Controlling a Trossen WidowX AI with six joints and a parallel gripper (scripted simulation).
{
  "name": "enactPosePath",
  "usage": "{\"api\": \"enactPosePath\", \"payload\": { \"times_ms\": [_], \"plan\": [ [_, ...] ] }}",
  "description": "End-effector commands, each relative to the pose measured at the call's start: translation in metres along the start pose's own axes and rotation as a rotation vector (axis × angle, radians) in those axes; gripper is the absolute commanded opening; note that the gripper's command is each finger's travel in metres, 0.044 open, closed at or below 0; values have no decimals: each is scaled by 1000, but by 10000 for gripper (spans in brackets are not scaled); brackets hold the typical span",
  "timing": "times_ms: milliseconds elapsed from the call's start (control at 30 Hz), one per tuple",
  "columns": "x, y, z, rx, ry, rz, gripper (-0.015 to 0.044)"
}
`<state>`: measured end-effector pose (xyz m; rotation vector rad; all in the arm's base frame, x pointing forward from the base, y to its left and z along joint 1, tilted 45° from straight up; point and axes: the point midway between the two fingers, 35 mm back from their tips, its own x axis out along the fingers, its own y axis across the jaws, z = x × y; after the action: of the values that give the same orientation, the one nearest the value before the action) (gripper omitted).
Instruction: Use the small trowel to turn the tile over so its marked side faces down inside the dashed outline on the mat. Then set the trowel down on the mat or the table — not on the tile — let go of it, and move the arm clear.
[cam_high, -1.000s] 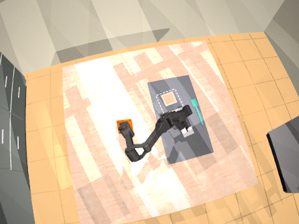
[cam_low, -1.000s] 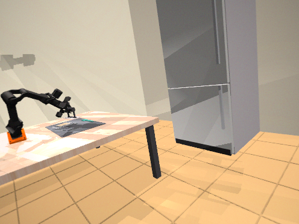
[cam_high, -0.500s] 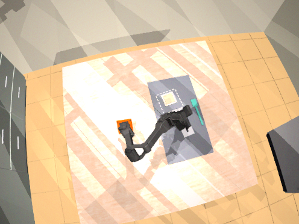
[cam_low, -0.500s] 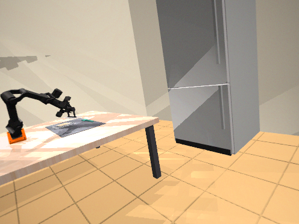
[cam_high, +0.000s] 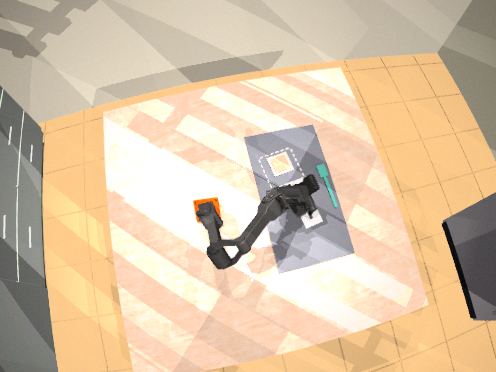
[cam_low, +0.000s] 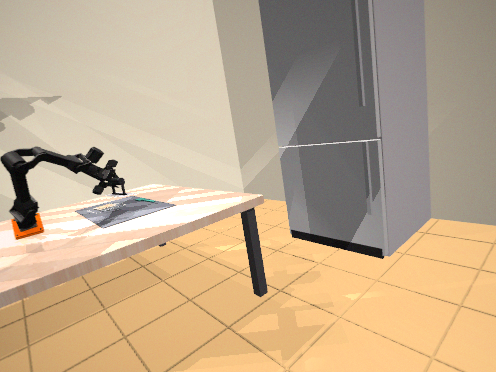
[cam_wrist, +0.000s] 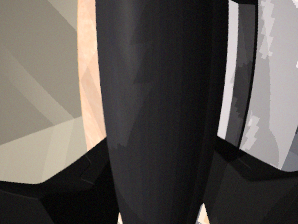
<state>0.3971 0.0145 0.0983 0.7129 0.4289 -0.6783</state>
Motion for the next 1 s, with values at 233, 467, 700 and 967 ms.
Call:
{"api": "enactPosePath", "payload": {
  "times_ms": [233,467,700,967],
  "plan": [
    [0,0,0,0,0,0,0],
    [2,-3,10,-8,11,-7,0],
    [6,-12,38,-29,40,-19,0],
    [6,-24,70,-51,69,-24,0]
  ]
}}
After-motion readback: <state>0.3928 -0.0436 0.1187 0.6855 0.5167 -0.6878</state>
